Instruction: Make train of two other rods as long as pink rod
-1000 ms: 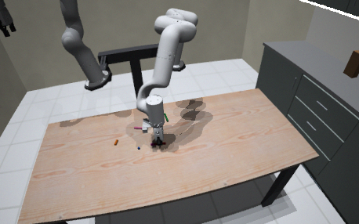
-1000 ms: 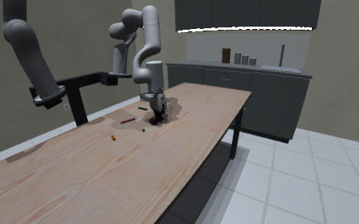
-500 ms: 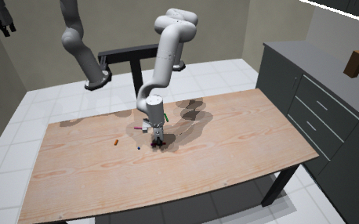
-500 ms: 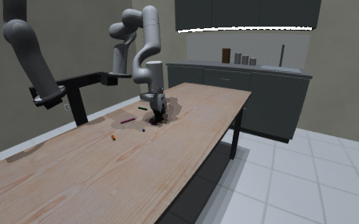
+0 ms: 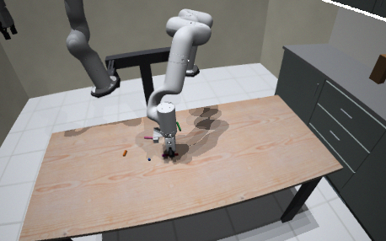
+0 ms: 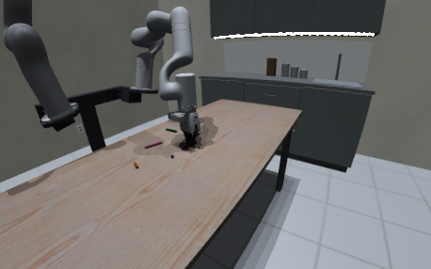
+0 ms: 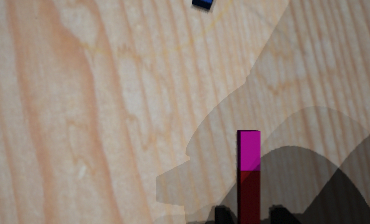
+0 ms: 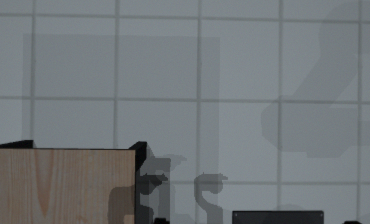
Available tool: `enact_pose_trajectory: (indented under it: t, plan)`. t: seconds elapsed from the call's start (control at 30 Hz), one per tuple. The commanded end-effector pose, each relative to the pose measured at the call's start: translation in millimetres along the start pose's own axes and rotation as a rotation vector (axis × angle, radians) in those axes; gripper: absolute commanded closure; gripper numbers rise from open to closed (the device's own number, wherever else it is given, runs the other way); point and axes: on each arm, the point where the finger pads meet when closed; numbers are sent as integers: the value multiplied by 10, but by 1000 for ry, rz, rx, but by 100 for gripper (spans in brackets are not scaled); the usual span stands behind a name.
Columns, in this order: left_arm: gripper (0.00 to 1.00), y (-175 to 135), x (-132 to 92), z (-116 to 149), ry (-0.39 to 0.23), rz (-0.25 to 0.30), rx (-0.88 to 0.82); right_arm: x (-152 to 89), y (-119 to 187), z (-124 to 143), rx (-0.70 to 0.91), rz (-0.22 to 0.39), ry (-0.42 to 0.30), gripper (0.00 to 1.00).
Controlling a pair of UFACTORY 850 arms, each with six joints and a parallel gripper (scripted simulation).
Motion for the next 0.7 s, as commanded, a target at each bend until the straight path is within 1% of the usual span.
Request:
enact_pose_trajectory:
  t: [0.0, 0.17, 0.43, 0.5, 0.67]
  plan:
    - [74, -12, -26, -2, 1, -2, 0, -8, 0, -4, 0, 0, 2, 0]
    - [74, -12, -148, -2, 1, -2, 0, -8, 0, -4, 0, 0, 2, 0]
    - [74, -11, -556, -2, 1, -2, 0, -8, 0, -4, 0, 0, 2, 0]
    - [74, -11, -556, -2, 1, -2, 0, -8, 0, -4, 0, 0, 2, 0]
    - [74, -11, -793, -2, 1, -2, 0, -8, 0, -4, 0, 0, 2, 0]
Point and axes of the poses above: on each arm, the point where the finger pads meet when closed, its own x axis out along the fingers, its own y axis across the jaws, z = x × y, and after that the axes turned 1 degree about -x, right-handed
